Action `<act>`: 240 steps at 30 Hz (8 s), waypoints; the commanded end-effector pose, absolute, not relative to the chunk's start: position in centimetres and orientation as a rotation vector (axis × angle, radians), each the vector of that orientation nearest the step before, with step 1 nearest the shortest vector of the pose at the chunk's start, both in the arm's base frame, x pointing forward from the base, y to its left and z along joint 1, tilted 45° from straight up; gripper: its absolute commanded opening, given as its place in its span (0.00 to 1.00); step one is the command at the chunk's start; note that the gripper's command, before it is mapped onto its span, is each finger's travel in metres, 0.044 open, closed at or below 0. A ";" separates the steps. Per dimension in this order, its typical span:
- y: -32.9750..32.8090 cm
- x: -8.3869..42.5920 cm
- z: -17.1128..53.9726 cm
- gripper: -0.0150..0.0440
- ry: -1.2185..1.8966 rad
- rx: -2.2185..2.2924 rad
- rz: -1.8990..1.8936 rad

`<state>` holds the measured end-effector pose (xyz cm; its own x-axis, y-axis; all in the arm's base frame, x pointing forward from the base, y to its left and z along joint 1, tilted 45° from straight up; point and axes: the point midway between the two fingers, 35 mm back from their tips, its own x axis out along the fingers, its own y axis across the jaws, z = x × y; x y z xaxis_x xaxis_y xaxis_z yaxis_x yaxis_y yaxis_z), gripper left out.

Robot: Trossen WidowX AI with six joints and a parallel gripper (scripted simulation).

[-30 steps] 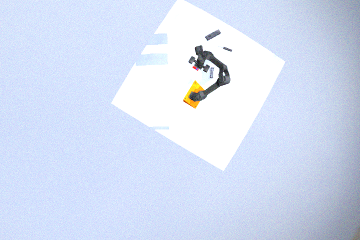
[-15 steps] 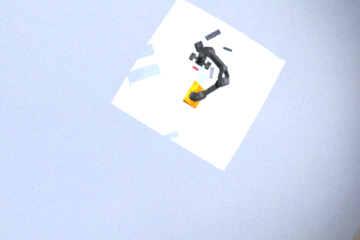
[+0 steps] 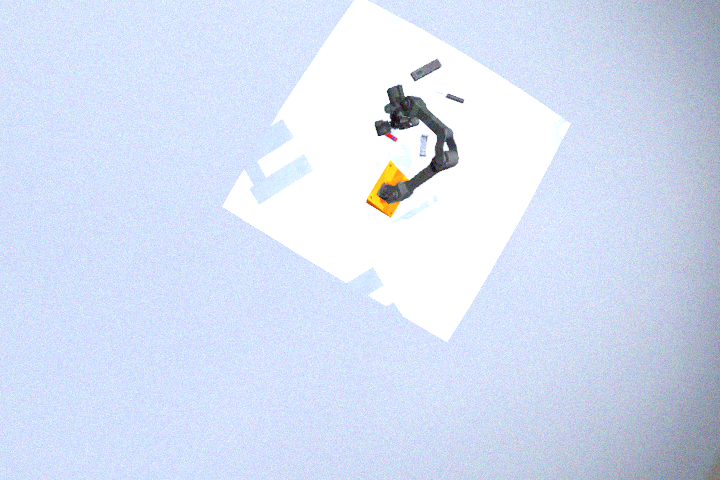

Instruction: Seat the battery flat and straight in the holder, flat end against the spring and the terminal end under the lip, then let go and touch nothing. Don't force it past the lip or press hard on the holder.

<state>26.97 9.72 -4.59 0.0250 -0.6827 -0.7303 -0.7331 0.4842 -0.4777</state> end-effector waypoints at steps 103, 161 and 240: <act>-3.1 31.5 3.7 0.36 1.512 -0.899 -0.204; -6.2 30.9 1.5 0.36 1.153 -0.890 0.023; -7.2 30.1 0.8 0.36 1.485 -0.820 -0.091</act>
<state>30.57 -6.99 1.18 0.1708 -0.5135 -0.8409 -0.4158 0.7362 -0.5340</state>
